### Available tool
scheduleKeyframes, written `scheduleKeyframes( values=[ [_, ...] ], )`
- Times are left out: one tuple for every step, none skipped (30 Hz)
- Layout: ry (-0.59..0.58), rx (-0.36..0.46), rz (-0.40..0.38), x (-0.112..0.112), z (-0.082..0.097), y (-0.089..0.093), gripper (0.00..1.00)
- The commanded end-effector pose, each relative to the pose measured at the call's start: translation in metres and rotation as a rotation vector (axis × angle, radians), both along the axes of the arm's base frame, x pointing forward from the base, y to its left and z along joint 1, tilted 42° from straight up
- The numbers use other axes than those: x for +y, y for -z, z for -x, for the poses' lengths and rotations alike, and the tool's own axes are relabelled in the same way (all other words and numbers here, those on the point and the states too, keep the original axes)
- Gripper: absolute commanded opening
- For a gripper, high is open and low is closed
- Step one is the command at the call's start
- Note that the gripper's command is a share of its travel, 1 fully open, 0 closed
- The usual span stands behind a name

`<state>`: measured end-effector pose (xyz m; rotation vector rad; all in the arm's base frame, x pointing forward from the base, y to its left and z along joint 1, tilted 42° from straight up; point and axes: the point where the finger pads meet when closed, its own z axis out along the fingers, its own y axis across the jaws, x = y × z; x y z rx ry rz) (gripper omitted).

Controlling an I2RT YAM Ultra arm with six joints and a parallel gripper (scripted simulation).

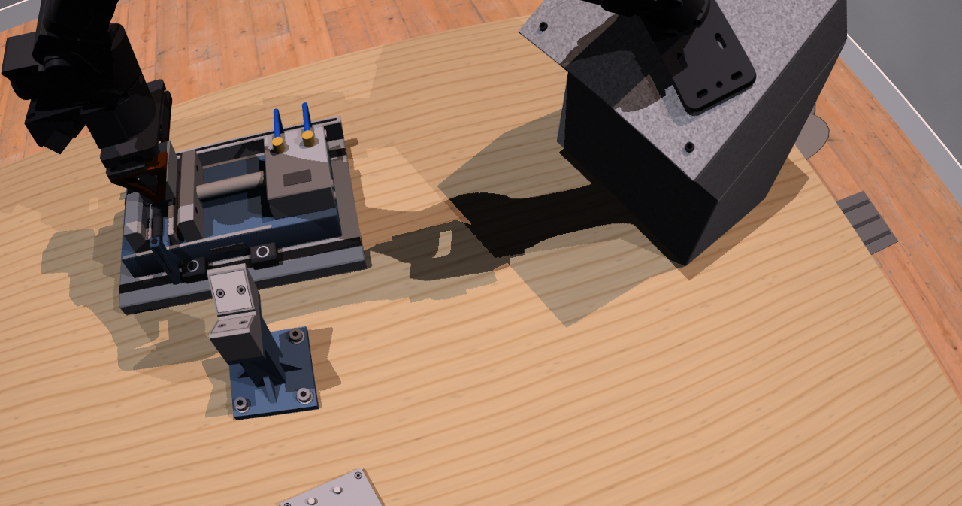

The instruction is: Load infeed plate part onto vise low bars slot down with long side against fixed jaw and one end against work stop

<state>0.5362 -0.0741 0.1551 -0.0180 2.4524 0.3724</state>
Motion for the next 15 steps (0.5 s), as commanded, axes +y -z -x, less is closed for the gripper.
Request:
scheduleKeyframes(
  values=[
    [0.023, -0.037, 0.01, -0.0097, -0.0026, -0.0148, 0.0],
    [0.022, -0.036, 0.01, -0.0094, -0.0038, -0.0131, 0.0],
    [0.022, -0.036, 0.01, -0.0094, -0.0038, -0.0131, 0.0],
    [0.022, -0.036, 0.01, -0.0094, -0.0038, -0.0131, 0.0],
    [0.021, -0.032, 0.01, -0.0088, -0.0044, -0.0106, 0.0],
    [0.02, -0.034, 0.01, -0.0082, -0.005, -0.0107, 0.0],
    [0.019, -0.033, 0.01, -0.0075, -0.0049, -0.0112, 0.0],
    [0.018, -0.038, 0.012, -0.0067, -0.0047, -0.014, 0.0],
    [0.018, -0.045, 0.014, -0.0067, -0.0049, -0.0172, 0.0],
    [0.018, -0.051, 0.014, -0.0071, -0.0051, -0.0193, 0.0],
    [0.02, -0.052, 0.014, -0.0082, -0.0053, -0.0194, 0.0],
    [0.022, -0.052, 0.014, -0.0094, -0.0052, -0.0191, 0.0],
    [0.024, -0.048, 0.013, -0.0101, -0.0043, -0.0184, 0.0],
    [0.024, -0.042, 0.012, -0.0099, -0.0033, -0.0177, 0.0],
    [0.024, -0.042, 0.012, -0.0099, -0.0032, -0.0176, 0.0]
  ],
)
